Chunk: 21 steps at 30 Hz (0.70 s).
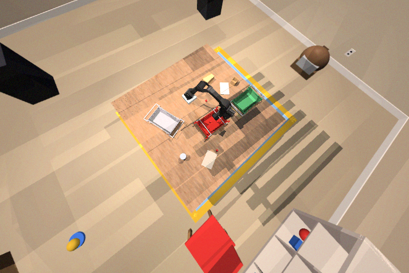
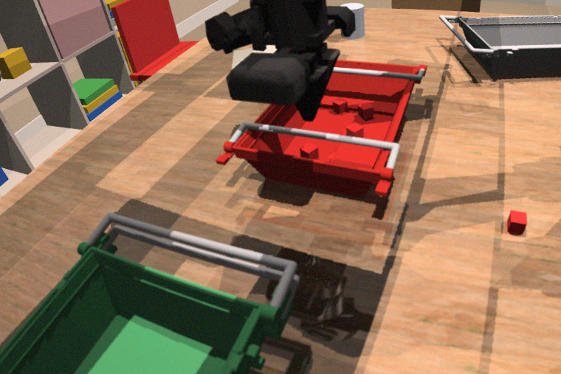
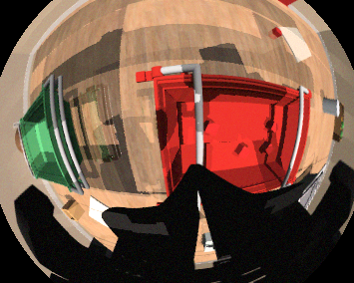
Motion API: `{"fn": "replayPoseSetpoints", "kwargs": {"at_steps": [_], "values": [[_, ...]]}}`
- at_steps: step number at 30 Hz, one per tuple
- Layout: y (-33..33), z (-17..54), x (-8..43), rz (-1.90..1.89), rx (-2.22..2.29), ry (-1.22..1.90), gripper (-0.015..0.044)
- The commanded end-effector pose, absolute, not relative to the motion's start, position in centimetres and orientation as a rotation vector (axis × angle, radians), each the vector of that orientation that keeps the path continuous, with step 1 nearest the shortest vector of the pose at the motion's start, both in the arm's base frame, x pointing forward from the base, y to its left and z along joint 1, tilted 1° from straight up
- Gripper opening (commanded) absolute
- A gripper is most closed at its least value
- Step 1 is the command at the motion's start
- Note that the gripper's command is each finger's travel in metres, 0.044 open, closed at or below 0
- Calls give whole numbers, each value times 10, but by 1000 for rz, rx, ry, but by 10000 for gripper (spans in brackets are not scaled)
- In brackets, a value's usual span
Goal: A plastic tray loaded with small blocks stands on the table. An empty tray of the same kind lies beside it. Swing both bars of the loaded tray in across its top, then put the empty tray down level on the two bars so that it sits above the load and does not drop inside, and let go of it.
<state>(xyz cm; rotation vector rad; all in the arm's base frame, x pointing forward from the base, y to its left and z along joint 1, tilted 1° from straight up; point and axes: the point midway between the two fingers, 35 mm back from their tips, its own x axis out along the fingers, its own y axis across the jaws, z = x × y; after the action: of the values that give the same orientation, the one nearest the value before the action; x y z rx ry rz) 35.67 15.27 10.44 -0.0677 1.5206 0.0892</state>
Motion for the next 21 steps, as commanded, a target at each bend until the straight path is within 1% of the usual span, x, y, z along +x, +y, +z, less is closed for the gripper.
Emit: {"fn": "replayPoseSetpoints", "kwargs": {"at_steps": [1,11,17,21], "values": [[153,104,357,89,-68,1521,0],[153,104,357,89,-68,1521,0],[153,104,357,89,-68,1521,157],[153,122,358,89,-68,1520,262]]}}
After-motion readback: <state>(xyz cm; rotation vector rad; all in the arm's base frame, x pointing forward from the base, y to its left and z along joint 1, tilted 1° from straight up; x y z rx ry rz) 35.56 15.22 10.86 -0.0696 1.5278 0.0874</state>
